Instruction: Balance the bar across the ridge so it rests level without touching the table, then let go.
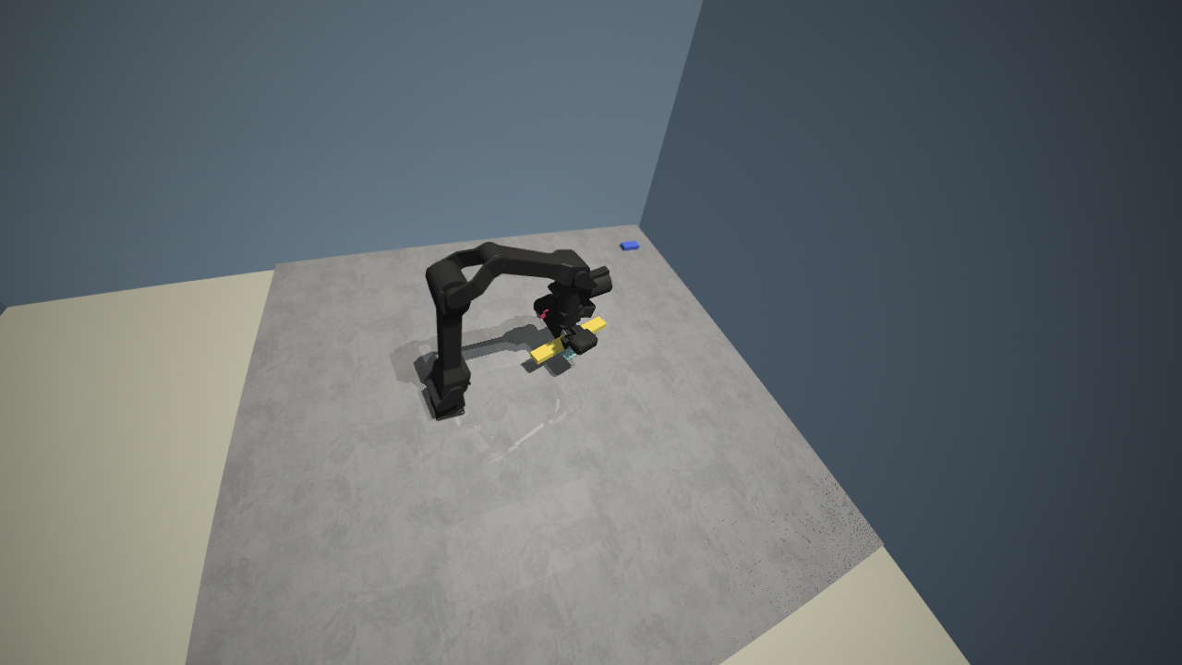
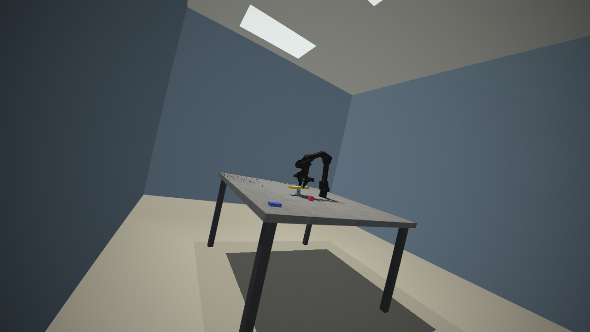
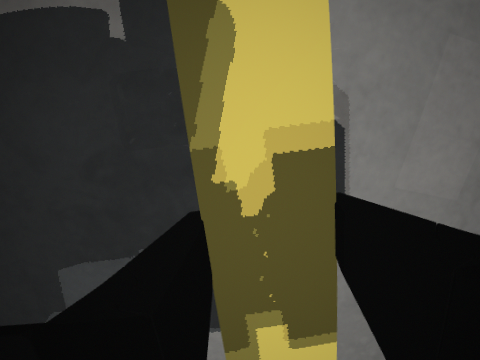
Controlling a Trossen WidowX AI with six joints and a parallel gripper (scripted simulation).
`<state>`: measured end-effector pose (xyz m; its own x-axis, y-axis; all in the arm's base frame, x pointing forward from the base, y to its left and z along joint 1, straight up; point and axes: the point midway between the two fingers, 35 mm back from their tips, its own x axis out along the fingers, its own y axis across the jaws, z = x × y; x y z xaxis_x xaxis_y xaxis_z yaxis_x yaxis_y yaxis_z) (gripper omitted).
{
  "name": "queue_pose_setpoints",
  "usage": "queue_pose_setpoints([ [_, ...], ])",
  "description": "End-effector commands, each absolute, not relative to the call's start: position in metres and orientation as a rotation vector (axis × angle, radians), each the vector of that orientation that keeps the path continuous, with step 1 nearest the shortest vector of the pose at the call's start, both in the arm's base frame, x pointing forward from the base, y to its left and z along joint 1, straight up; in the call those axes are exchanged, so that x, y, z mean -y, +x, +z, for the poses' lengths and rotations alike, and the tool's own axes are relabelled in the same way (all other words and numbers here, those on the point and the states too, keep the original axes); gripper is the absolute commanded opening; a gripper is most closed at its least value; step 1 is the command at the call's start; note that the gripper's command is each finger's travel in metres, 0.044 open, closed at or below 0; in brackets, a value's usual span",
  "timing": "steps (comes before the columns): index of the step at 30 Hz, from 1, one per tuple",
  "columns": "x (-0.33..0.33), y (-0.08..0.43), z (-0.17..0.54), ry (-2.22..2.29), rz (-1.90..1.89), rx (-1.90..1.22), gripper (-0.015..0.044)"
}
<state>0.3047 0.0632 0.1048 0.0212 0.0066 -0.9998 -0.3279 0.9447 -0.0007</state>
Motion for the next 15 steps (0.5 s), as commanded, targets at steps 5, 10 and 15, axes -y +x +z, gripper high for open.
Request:
queue_pose_setpoints([
  [5,-0.0630,0.3054,0.1041,-0.265,0.266,-1.529,0.0000],
  [10,-0.0630,0.3055,0.1037,-0.265,0.266,-1.529,0.0000],
  [15,-0.0630,0.3055,0.1032,-0.265,0.266,-1.529,0.0000],
])
